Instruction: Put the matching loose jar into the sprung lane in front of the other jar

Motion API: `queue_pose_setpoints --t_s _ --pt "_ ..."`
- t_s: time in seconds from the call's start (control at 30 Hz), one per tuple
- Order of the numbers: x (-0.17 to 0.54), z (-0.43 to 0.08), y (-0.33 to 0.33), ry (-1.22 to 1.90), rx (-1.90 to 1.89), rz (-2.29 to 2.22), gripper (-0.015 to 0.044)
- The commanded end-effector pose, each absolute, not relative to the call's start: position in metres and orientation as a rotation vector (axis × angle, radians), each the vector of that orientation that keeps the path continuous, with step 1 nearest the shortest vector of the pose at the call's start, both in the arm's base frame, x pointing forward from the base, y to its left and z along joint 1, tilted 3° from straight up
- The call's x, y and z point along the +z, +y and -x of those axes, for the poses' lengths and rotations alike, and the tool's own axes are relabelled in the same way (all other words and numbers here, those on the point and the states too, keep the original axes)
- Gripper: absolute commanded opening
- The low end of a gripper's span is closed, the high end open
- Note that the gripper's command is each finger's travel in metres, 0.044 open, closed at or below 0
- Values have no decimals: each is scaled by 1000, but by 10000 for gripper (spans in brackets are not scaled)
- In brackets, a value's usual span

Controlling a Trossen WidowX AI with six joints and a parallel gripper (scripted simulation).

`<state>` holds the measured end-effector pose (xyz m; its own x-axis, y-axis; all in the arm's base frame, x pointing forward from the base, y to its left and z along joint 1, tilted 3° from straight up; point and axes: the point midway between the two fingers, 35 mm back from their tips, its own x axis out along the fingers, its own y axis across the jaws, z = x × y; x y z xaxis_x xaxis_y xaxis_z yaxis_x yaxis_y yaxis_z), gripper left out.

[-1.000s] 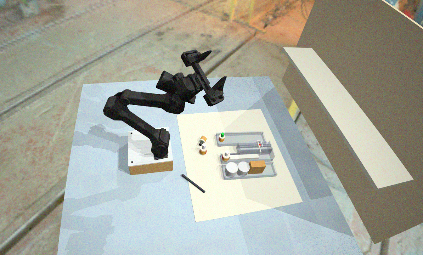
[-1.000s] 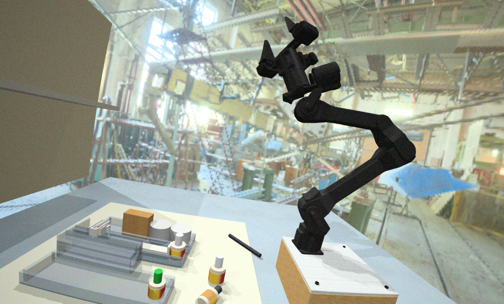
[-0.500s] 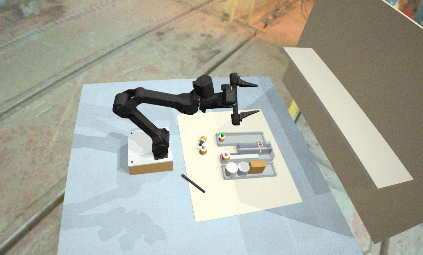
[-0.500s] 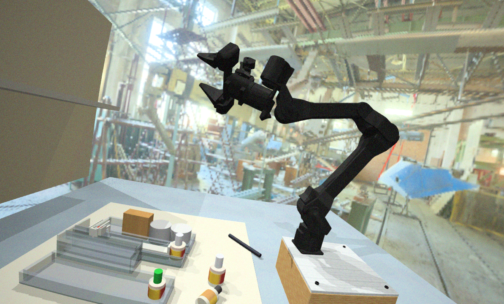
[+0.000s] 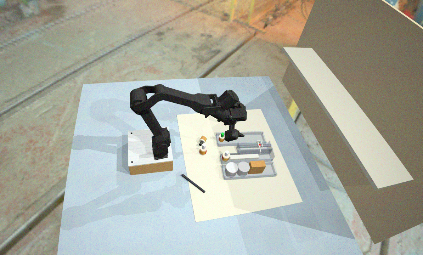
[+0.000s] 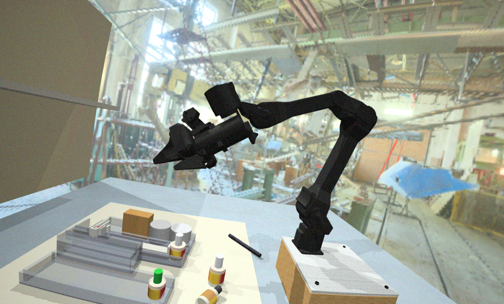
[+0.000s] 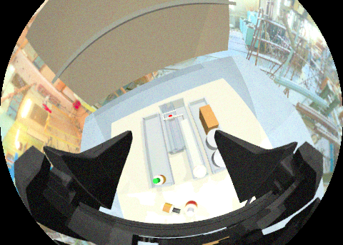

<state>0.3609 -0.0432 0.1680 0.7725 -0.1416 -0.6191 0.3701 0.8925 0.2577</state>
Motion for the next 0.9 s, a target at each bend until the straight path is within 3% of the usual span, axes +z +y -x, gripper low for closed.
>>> queue_pose_setpoints --t_s 0.0,0.3,0.87 --pt "100 -326 -13 1027 -211 -262 440" --pt "43 -238 16 1587 -80 -85 440" --pt "11 -231 15 1595 -78 -82 440"
